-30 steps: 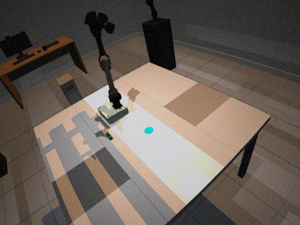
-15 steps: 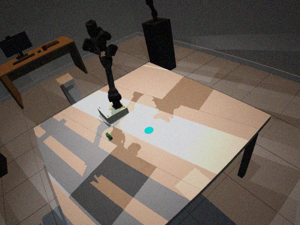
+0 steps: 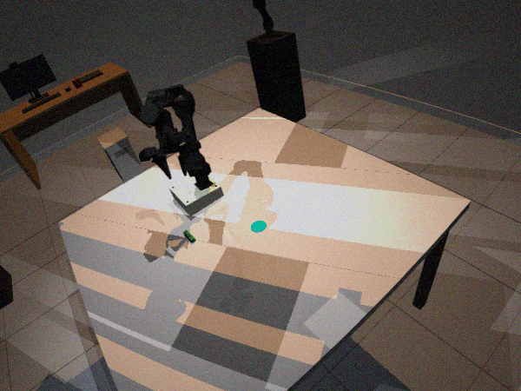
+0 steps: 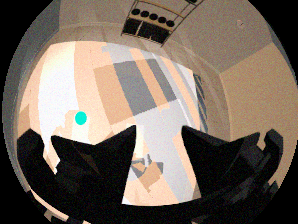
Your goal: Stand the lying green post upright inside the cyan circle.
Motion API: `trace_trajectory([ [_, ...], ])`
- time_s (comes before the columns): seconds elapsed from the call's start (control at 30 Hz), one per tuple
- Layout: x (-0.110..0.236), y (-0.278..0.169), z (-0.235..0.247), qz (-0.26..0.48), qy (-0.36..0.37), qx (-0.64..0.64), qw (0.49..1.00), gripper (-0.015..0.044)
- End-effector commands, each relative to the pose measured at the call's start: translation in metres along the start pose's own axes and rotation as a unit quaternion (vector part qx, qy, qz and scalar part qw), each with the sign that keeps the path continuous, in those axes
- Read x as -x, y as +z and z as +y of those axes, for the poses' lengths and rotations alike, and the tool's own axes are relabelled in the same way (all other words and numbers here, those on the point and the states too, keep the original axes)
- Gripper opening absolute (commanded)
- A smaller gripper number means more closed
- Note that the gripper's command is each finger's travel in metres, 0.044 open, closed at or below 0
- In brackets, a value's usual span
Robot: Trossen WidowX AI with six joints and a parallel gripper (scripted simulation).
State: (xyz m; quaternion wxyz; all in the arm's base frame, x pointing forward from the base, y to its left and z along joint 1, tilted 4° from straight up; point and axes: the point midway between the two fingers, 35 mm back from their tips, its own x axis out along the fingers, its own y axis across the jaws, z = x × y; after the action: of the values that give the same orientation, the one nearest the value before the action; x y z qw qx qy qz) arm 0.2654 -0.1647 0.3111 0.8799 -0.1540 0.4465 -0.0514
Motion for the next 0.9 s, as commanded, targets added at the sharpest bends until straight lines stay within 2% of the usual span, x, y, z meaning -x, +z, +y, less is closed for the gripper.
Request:
trace_trajectory([
  [0.0,-0.043,-0.038,0.001,0.075,0.034,-0.013,0.997,0.0233],
  [0.23,-0.101,-0.112,0.016,0.198,0.106,-0.04,0.974,0.0233],
  [0.43,-0.13,-0.172,0.041,0.284,0.172,-0.059,0.941,0.0233],
  [0.6,-0.134,-0.177,0.043,0.289,0.176,-0.061,0.939,0.0233],
  [0.8,-0.207,-0.224,0.074,0.289,0.176,-0.061,0.939,0.0233],
  [0.87,-0.22,-0.236,0.085,0.289,0.176,-0.061,0.939,0.0233],
])
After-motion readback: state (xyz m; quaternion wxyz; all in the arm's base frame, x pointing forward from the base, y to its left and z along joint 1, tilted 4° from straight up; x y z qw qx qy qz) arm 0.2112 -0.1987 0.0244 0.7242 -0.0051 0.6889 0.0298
